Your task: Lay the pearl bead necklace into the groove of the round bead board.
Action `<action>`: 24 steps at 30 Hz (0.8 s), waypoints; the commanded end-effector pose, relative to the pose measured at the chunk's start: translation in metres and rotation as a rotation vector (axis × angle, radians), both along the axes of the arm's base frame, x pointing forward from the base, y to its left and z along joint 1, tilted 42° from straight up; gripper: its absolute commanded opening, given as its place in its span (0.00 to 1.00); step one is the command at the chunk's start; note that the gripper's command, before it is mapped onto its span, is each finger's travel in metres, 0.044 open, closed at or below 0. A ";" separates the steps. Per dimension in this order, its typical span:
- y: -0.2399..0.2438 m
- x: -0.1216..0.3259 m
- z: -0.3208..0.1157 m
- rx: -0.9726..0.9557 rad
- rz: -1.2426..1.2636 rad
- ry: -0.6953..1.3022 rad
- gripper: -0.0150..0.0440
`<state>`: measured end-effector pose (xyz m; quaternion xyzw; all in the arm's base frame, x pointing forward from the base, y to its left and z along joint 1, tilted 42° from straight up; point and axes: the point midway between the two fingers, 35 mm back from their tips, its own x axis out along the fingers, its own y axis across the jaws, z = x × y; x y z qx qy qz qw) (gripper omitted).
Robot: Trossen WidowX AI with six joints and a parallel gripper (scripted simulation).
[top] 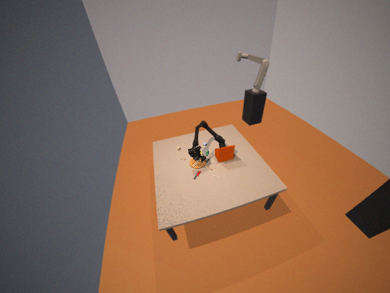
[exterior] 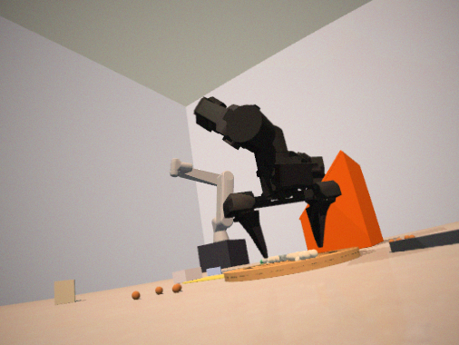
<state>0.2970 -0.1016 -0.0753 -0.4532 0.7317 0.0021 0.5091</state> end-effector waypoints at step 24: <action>0.000 -0.004 0.019 0.002 0.033 0.028 0.82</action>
